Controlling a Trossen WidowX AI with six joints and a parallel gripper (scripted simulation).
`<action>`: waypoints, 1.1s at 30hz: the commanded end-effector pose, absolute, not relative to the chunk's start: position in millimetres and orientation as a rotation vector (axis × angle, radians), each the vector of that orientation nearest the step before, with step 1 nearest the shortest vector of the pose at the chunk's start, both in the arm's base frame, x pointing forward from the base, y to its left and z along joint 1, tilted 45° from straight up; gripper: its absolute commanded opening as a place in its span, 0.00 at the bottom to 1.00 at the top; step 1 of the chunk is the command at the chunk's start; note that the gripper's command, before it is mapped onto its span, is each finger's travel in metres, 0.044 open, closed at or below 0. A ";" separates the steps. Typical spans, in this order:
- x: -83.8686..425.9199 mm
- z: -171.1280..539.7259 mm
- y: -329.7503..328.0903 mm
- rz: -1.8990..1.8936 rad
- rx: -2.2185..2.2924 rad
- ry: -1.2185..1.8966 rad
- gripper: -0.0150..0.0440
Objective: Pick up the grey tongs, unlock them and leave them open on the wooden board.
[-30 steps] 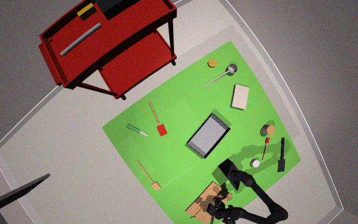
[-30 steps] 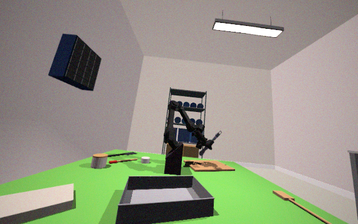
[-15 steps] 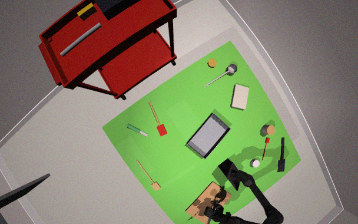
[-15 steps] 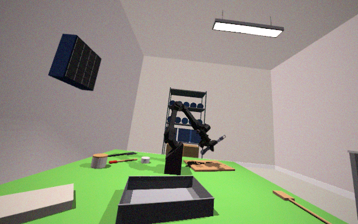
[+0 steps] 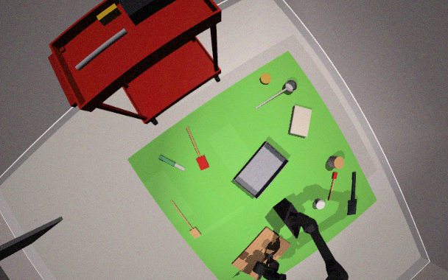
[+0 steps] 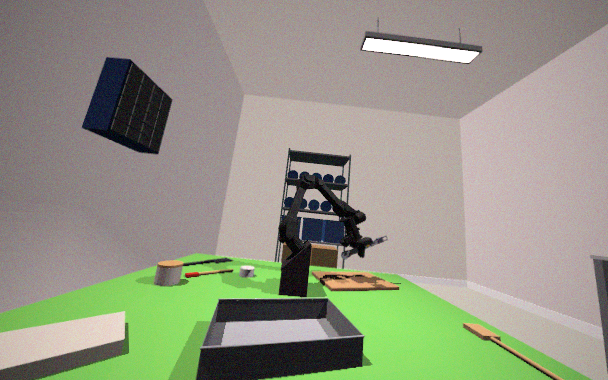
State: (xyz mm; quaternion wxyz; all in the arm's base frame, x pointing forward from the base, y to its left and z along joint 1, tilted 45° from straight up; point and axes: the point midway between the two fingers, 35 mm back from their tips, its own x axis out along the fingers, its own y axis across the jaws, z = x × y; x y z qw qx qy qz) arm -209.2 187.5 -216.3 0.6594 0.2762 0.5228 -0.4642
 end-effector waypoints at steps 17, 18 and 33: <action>-215.1 -201.8 200.4 -1.121 0.443 0.968 0.00; -215.2 -200.7 200.7 -1.125 0.433 0.958 0.00; -216.0 -183.9 204.5 -1.172 0.326 0.836 0.00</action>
